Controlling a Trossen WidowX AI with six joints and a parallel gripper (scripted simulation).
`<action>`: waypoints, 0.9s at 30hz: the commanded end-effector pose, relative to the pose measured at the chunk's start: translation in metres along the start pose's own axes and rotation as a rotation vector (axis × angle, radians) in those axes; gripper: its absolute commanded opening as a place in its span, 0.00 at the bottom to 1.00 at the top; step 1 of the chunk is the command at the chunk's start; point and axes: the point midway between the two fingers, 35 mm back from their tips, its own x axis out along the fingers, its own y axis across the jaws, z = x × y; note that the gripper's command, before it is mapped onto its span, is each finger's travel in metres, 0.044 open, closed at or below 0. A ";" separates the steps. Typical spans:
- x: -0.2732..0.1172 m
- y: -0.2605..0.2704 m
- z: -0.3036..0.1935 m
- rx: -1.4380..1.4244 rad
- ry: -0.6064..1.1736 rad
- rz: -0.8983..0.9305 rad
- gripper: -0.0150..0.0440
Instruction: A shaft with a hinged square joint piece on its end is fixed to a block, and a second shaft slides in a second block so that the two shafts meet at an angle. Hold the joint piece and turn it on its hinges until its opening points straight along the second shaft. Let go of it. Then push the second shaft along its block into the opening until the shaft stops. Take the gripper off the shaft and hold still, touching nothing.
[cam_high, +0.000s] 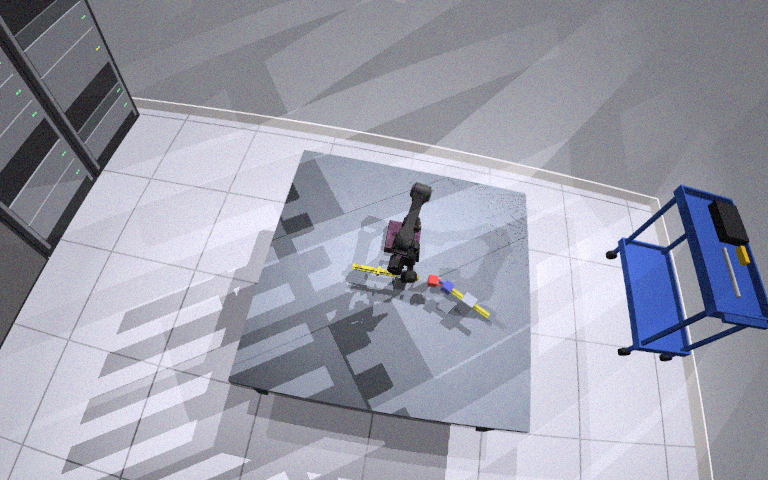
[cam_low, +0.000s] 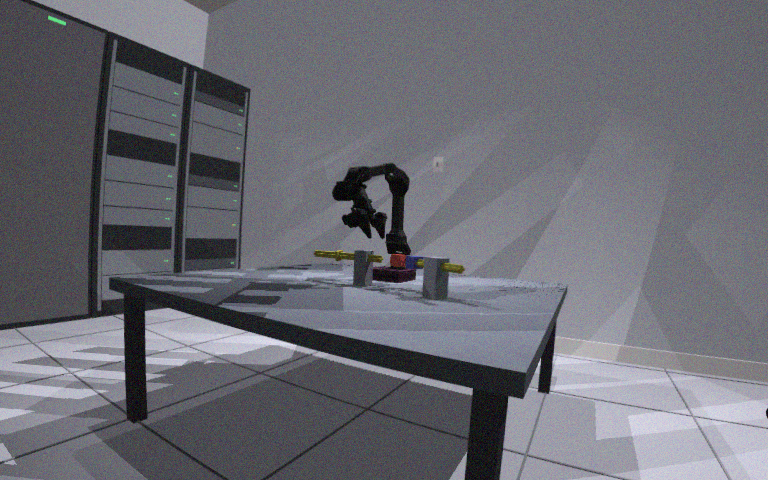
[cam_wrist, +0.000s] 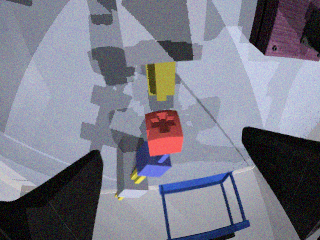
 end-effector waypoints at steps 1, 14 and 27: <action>0.001 -0.001 0.000 0.015 0.012 0.000 1.00; -0.017 0.010 0.036 -0.295 -0.098 0.019 1.00; -0.045 0.017 0.089 -0.714 -0.252 -0.037 1.00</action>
